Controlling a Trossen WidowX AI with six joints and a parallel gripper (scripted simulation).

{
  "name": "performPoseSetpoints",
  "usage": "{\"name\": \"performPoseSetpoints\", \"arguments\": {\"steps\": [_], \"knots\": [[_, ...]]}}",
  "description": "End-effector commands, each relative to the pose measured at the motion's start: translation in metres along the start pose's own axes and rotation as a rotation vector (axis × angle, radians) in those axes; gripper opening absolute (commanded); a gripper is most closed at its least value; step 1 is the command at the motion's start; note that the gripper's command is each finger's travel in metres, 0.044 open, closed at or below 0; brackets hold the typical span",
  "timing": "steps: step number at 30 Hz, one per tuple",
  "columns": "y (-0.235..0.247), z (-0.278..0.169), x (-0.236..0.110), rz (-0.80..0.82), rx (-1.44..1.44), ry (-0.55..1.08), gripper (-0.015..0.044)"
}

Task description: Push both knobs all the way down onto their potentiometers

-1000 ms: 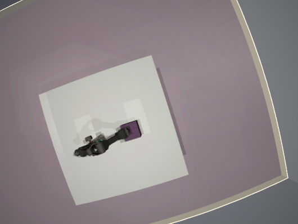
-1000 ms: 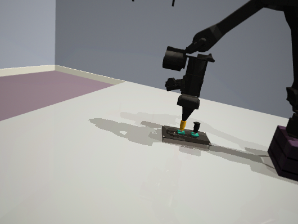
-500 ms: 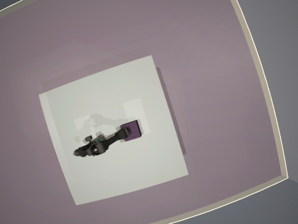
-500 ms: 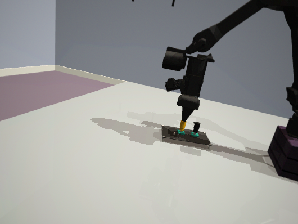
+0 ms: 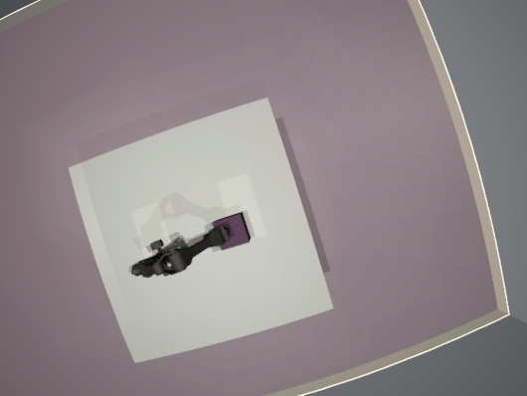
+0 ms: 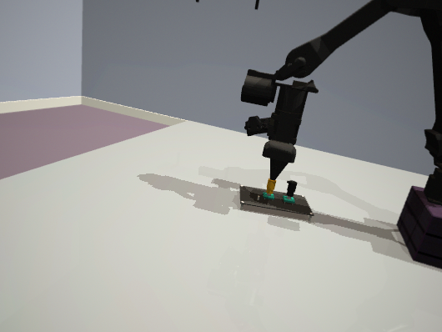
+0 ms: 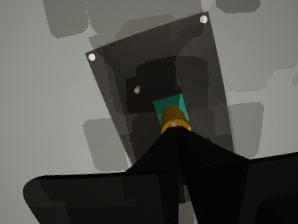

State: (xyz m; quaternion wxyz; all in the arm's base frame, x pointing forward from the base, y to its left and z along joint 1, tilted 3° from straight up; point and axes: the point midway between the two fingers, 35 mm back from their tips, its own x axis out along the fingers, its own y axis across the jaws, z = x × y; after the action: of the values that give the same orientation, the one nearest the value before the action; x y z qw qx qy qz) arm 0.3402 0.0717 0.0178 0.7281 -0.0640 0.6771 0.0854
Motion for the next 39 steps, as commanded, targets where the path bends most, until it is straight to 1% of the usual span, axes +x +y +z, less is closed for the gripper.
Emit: {"name": "performPoseSetpoints", "arguments": {"steps": [1,27,39], "knots": [[-0.001,0.001,0.005,-0.004,0.0,-0.001,0.0],[-0.001,0.001,0.006,-0.004,0.0,-0.001,0.0],[0.0,0.001,-0.01,-0.004,0.0,-0.001,0.0]]}}
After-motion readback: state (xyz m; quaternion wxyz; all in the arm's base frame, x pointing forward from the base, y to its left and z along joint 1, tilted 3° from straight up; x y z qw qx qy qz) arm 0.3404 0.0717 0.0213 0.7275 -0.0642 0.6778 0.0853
